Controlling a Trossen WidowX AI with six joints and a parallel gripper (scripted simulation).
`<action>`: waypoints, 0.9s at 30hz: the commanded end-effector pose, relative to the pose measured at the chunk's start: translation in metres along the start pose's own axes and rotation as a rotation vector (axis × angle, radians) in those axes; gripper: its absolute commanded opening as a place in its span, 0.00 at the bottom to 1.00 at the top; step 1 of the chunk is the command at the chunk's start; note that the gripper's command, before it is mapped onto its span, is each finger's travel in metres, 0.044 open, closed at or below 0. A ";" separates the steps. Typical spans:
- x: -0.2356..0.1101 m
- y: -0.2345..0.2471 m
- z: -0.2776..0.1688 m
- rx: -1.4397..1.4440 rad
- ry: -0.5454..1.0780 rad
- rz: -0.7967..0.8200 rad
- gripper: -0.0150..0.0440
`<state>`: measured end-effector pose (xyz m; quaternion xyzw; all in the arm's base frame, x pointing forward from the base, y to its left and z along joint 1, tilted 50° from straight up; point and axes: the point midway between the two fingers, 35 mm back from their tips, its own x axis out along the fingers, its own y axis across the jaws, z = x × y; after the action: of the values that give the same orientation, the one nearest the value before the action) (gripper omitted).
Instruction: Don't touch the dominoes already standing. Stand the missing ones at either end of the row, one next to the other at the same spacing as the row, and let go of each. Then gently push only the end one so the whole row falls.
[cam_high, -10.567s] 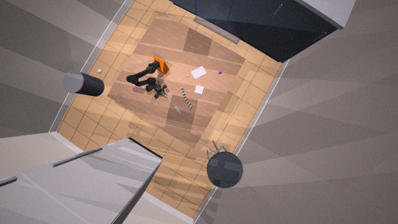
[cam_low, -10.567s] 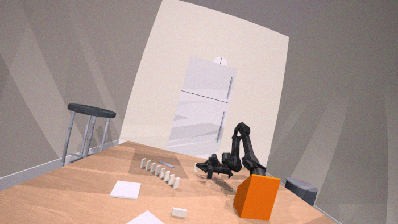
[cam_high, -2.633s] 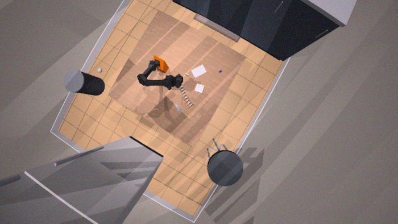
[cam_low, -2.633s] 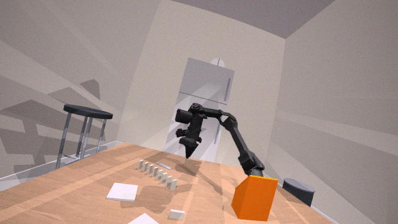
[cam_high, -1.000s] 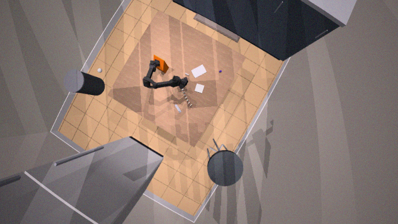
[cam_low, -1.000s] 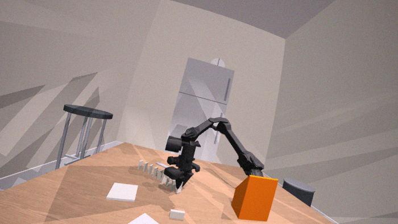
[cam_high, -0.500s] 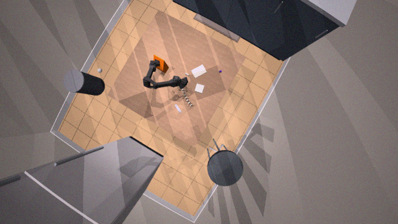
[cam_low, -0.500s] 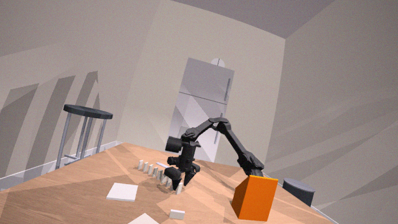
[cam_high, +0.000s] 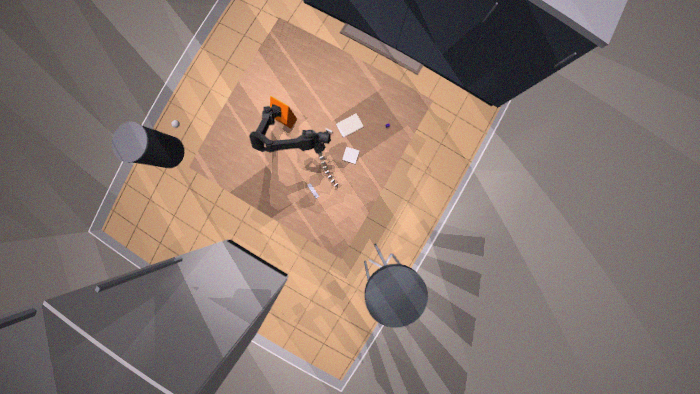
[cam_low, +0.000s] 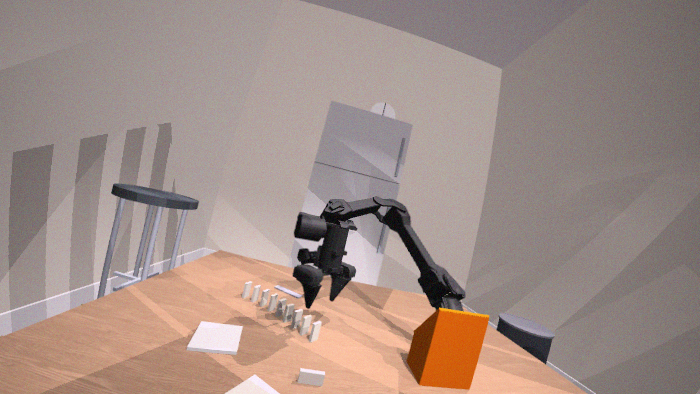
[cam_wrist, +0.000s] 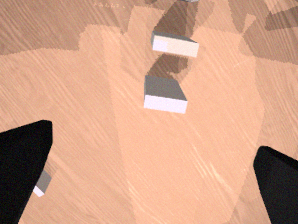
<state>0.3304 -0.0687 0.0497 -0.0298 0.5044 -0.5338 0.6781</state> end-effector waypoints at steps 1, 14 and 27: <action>-0.060 -0.006 -0.003 0.012 -0.007 0.003 1.00; -0.038 0.041 -0.023 -0.244 -0.009 0.004 1.00; 0.015 0.118 -0.077 -0.728 -0.012 0.002 1.00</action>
<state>0.3523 0.0048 -0.0551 -0.2541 0.6509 -0.3414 0.6286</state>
